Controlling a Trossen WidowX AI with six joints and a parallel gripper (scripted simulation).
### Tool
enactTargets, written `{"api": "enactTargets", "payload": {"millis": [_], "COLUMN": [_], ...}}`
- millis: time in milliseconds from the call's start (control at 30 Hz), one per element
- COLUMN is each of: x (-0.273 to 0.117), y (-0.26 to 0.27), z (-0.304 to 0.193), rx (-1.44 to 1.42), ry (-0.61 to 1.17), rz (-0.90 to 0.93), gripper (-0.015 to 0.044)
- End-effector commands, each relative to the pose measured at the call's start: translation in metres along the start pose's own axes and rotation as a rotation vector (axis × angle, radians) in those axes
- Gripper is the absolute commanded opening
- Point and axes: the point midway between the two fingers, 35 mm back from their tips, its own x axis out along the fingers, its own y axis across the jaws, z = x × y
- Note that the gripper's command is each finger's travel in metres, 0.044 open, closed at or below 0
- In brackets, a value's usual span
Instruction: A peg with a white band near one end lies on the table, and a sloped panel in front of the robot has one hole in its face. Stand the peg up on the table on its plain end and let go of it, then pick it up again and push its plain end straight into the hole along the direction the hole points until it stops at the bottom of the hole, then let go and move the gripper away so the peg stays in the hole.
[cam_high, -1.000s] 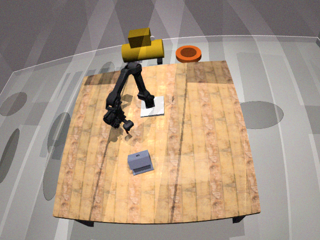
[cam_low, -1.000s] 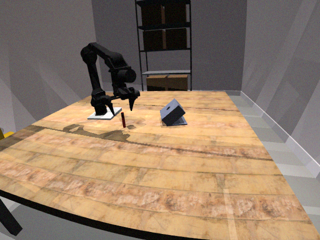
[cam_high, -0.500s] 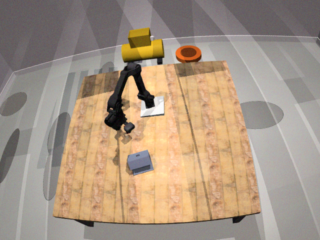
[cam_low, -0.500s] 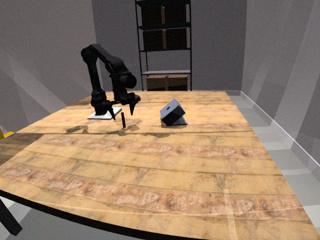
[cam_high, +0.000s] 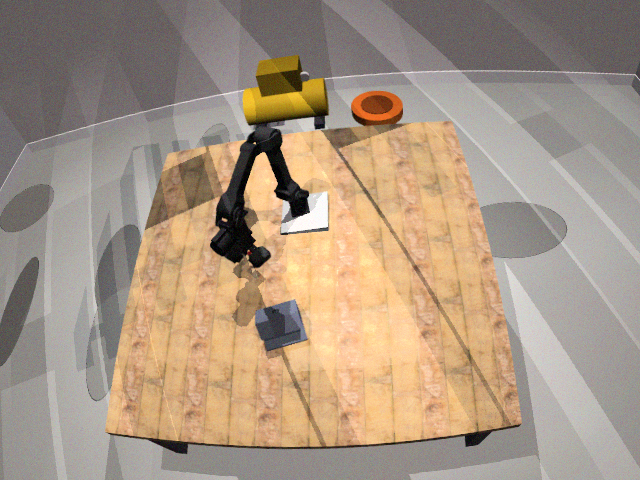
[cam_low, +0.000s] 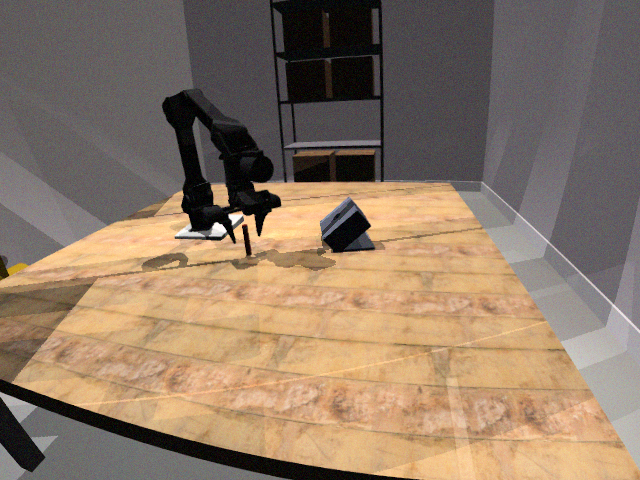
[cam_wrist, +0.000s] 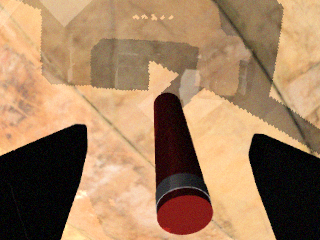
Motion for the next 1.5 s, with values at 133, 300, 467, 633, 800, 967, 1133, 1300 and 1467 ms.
{"api": "enactTargets", "payload": {"millis": [133, 300, 467, 633, 800, 967, 1133, 1300, 1467], "x": [-0.001, -0.001, -0.001, -0.009, -0.027, -0.044, -0.062, -0.078, -0.081], "y": [0.000, 0.000, 0.000, 0.001, 0.001, 0.001, 0.002, 0.002, 0.005], "z": [0.000, 0.000, 0.000, 0.002, 0.003, 0.004, 0.003, 0.002, 0.003], "rx": [0.000, 0.000, 0.000, 0.000, -0.001, -0.003, -0.004, -0.005, -0.003], "ry": [-0.002, -0.002, -0.002, -0.001, 0.000, 0.001, 0.002, 0.003, -0.004], "rz": [0.001, 0.001, 0.001, 0.001, 0.000, -0.001, -0.002, -0.003, 0.006], "gripper": [0.0125, 0.0033, 0.0000, 0.0000, 0.0000, 0.0000, 0.0000, 0.0000, 0.0000]}}
